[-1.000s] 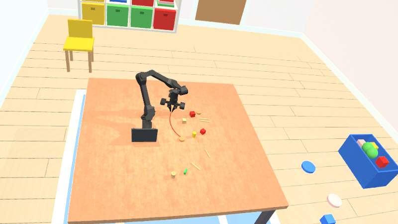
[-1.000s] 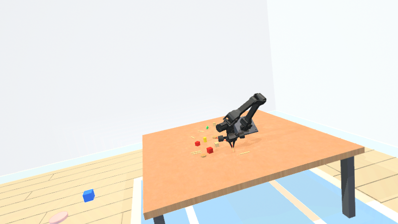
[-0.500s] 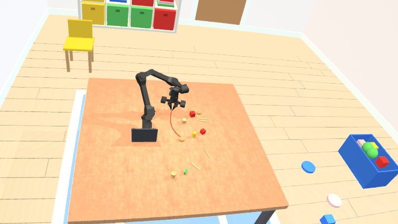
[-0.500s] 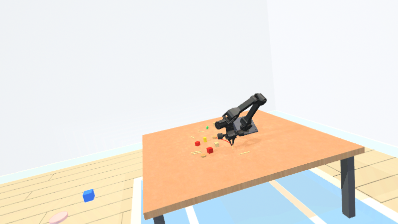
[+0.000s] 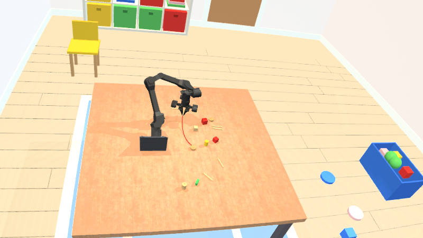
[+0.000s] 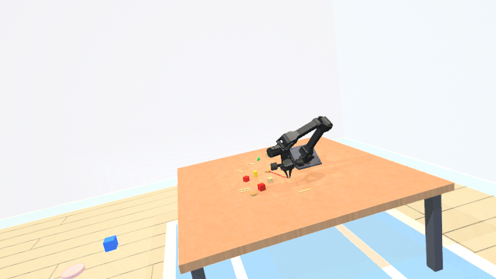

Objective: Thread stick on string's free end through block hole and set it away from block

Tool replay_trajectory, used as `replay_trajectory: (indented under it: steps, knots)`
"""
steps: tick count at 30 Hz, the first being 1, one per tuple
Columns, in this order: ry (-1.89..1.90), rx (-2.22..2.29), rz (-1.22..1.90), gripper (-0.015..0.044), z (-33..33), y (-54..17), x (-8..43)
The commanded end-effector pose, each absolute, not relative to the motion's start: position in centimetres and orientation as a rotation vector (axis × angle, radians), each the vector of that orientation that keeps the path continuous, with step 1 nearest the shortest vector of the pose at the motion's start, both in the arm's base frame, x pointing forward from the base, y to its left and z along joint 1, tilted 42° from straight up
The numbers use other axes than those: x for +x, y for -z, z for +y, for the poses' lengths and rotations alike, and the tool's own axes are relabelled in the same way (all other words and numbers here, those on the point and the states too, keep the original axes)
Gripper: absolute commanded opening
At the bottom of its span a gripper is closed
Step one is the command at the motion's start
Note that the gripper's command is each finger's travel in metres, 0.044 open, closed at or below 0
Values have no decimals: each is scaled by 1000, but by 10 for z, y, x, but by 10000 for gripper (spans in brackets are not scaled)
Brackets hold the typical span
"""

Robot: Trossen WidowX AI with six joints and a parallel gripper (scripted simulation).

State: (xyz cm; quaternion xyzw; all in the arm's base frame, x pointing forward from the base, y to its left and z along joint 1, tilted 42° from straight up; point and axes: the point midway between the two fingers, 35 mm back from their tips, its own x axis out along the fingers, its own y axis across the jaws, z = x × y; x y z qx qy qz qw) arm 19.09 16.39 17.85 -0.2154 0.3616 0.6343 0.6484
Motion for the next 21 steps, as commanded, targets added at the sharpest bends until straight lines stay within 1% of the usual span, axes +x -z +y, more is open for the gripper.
replay_trajectory:
  steps: [1, 21]
  knots:
    - [-1441, -489, 813, 0, 159, -185, 192]
    - [-1421, -458, 852, 0, 153, -189, 192]
